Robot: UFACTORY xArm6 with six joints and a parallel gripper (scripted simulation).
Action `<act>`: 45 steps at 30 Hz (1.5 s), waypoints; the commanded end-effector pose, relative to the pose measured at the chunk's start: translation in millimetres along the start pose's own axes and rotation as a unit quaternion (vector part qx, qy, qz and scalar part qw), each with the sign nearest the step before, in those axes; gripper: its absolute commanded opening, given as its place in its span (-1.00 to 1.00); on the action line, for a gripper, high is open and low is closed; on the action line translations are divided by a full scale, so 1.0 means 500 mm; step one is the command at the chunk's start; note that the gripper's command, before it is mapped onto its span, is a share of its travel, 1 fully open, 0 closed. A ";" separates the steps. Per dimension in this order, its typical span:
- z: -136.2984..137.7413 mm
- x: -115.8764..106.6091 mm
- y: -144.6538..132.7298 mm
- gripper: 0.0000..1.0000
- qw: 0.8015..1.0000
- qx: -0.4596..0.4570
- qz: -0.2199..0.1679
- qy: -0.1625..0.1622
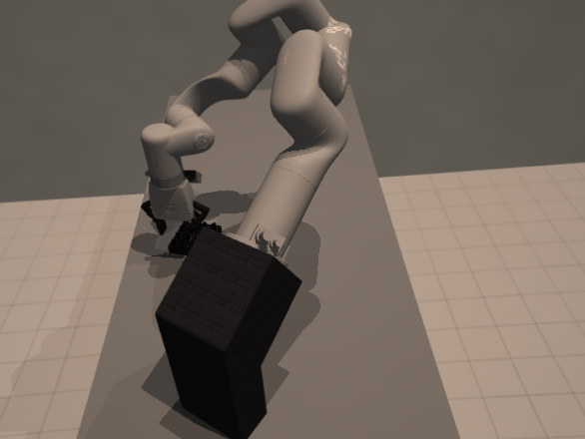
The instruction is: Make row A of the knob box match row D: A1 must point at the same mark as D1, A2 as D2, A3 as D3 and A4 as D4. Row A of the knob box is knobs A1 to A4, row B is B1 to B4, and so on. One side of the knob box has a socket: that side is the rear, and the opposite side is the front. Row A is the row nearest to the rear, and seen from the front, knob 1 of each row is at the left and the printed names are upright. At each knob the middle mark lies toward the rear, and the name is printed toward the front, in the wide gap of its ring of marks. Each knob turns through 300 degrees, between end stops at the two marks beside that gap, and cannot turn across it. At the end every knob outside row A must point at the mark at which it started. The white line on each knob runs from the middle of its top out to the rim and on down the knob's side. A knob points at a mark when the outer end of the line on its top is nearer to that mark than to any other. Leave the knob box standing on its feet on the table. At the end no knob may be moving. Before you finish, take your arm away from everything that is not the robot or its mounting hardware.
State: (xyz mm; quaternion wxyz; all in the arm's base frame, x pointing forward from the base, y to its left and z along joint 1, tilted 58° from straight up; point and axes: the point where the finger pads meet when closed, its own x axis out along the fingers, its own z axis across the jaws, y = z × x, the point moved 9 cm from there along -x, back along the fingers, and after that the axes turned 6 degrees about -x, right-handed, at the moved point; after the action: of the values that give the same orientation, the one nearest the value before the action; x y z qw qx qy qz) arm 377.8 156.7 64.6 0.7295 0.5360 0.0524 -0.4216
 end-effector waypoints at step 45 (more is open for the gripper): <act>0.044 -0.041 0.021 -0.61 1.000 0.008 0.000 0.001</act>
State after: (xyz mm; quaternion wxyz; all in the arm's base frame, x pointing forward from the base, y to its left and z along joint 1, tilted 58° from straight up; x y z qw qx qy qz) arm 363.4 149.8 91.9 0.7251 0.5419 0.0490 -0.4220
